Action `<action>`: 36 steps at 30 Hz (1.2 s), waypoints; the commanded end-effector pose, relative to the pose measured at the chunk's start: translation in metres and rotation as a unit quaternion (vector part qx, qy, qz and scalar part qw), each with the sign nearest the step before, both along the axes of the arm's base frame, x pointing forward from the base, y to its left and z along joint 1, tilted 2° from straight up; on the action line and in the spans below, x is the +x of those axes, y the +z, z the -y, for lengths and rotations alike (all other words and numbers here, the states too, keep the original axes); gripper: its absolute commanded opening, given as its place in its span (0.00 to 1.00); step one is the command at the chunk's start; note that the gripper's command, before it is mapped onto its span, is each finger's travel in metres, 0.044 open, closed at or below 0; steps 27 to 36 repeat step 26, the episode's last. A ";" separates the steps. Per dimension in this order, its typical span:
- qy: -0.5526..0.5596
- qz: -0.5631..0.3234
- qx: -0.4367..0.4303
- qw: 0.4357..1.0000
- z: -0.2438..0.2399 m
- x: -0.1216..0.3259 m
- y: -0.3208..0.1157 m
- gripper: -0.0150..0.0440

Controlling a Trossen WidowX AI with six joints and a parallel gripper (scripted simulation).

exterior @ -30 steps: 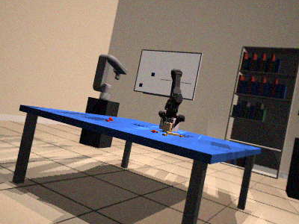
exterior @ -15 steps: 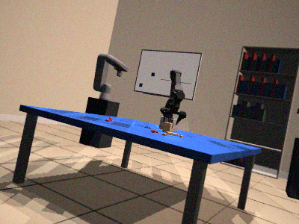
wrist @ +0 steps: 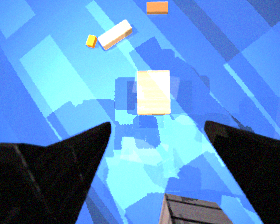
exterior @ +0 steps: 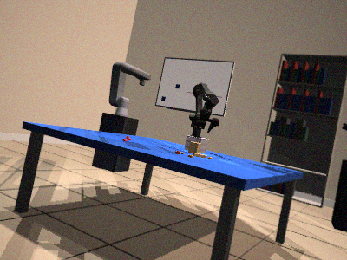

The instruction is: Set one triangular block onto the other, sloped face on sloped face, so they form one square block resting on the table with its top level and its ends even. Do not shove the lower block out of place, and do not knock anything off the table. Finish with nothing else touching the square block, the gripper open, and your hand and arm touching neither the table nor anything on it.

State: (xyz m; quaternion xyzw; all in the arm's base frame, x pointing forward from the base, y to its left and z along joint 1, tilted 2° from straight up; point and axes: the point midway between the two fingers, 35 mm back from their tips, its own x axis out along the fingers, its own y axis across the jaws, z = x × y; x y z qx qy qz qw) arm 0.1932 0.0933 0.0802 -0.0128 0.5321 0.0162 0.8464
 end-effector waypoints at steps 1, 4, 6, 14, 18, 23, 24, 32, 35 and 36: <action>0.001 0.000 0.000 1.000 0.000 0.001 0.000 1.00; 0.001 0.000 0.000 1.000 0.000 0.001 0.000 1.00; 0.001 0.000 0.000 1.000 0.000 0.001 0.000 1.00; 0.001 0.000 0.000 1.000 0.000 0.001 0.000 1.00; 0.001 0.000 0.000 1.000 0.000 0.001 0.000 1.00; 0.001 0.000 0.000 1.000 0.000 0.001 0.000 1.00; 0.001 0.000 0.000 1.000 0.000 0.001 0.000 1.00; 0.001 0.000 0.000 1.000 0.000 0.001 0.000 1.00; 0.001 0.000 0.000 1.000 0.000 0.001 0.000 1.00; 0.001 0.000 0.000 1.000 0.000 0.001 0.000 1.00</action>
